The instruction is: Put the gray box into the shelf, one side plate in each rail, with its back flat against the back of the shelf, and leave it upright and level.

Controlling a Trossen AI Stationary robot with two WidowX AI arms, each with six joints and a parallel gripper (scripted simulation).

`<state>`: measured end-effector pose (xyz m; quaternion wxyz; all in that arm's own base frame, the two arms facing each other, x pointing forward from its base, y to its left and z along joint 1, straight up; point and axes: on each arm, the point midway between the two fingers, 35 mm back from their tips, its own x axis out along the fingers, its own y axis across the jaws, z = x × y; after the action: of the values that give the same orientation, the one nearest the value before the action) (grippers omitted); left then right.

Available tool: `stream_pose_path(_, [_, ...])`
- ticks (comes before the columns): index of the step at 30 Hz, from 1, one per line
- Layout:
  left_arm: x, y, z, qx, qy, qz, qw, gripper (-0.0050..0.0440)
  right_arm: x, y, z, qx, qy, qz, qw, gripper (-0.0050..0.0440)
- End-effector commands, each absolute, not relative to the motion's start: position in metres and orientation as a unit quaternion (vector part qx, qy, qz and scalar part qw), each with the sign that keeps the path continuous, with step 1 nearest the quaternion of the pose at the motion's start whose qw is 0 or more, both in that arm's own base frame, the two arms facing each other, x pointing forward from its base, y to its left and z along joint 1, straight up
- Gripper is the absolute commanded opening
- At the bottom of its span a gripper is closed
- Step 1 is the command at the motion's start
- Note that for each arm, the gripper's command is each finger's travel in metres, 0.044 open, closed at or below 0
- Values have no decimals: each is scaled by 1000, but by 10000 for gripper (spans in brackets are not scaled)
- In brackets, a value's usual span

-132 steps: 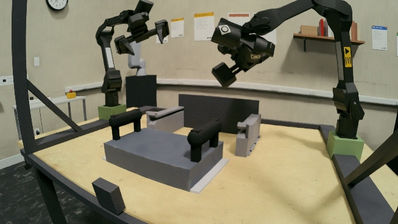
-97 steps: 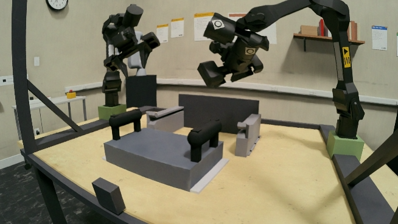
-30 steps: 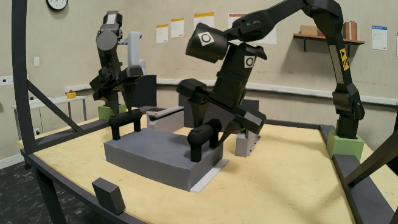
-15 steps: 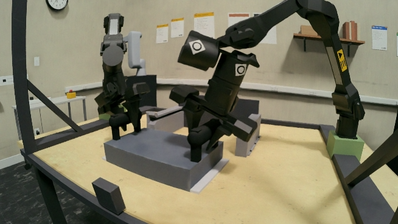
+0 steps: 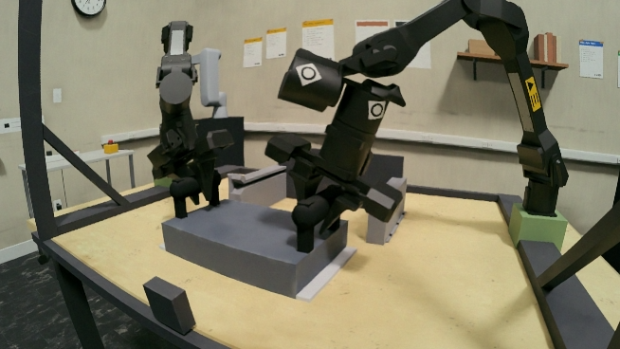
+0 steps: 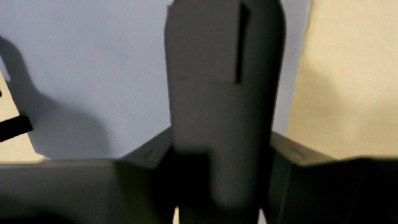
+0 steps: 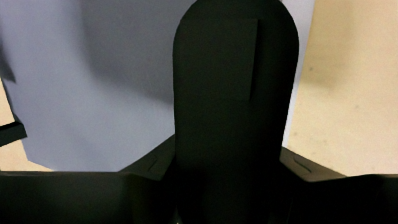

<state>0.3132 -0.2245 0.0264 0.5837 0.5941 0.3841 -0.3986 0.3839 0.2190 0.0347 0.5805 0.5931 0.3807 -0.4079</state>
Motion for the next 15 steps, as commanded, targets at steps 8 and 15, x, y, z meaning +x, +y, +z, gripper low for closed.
stream_pose_path(8, [317, -229, 37, 594, 371, -396, 594, 108, 388, 222, 50, 606, 375, -393, 581, 106])
stream_pose_path(15, [317, -229, 40, 594, 371, -396, 594, 108, 388, 222, 54, 606, 375, -393, 581, 106])
